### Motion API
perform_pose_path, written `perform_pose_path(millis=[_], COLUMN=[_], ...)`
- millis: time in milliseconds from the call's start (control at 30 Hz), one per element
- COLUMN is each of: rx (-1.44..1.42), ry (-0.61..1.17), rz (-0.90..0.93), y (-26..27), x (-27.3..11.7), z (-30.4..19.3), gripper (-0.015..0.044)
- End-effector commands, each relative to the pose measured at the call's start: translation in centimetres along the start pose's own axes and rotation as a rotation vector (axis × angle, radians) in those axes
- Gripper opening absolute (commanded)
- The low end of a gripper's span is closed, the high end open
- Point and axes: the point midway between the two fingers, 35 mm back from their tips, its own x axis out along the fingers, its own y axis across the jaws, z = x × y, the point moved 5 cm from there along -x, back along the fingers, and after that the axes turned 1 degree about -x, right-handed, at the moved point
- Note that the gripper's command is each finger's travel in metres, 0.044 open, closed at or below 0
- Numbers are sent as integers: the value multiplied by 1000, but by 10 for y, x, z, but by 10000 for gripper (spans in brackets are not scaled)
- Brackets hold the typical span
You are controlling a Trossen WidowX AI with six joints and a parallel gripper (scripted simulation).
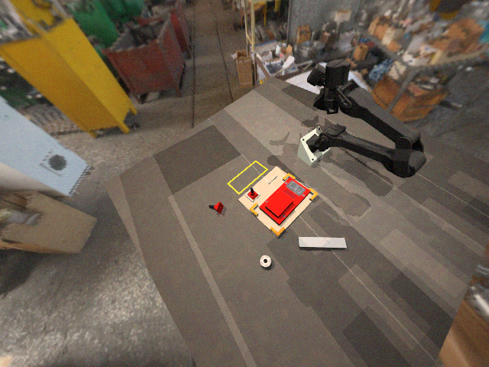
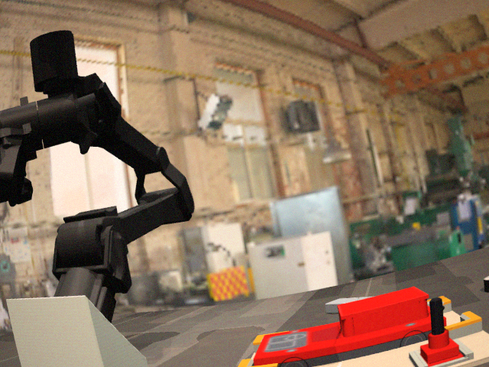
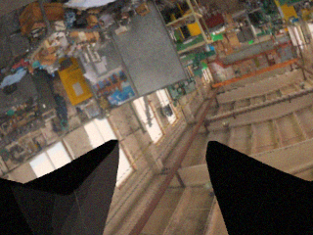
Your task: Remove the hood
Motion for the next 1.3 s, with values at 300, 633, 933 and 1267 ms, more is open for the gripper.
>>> perform_pose_path(millis=[300,633,933,1267], rx=[139,212,177,93], ry=[-330,-769,-1163,-1367], rz=[-359,-468,-259,291], y=[-77,-121,-118,-72], x=[-55,-142,-233,-334], z=[18,58,108,160], gripper=[440,440,440,440])
